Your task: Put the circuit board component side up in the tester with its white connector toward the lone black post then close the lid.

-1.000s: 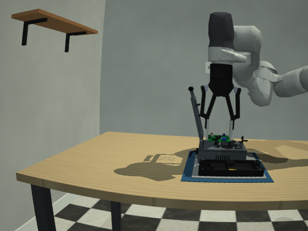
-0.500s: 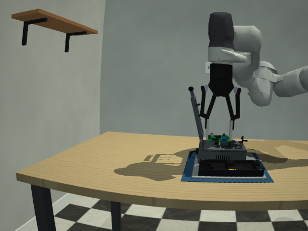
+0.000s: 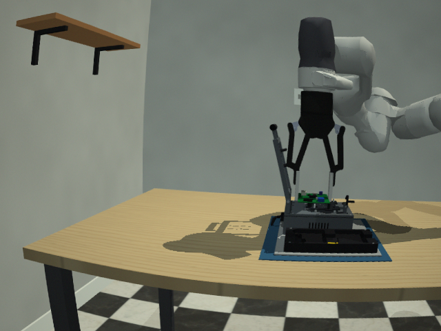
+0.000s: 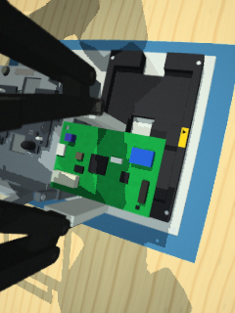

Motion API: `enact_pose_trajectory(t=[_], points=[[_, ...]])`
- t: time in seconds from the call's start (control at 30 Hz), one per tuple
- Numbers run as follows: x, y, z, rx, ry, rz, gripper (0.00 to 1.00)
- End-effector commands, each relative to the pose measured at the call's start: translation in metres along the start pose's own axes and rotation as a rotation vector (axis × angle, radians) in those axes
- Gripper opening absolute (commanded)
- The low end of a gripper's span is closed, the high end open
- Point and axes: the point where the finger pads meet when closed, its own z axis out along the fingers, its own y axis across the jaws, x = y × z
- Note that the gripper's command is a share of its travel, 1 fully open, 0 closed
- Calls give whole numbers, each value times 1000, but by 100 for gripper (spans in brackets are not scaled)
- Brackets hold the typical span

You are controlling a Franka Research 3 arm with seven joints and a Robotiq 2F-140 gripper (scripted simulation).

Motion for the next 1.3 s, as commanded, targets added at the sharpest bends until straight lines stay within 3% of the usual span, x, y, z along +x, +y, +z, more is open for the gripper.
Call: enact_pose_trajectory(t=[0.0, 0.67, 1.27], points=[[1, -1, -1, 2, 0, 11, 46], [1, -1, -1, 2, 0, 80, 46], [1, -1, -1, 2, 0, 235, 46]])
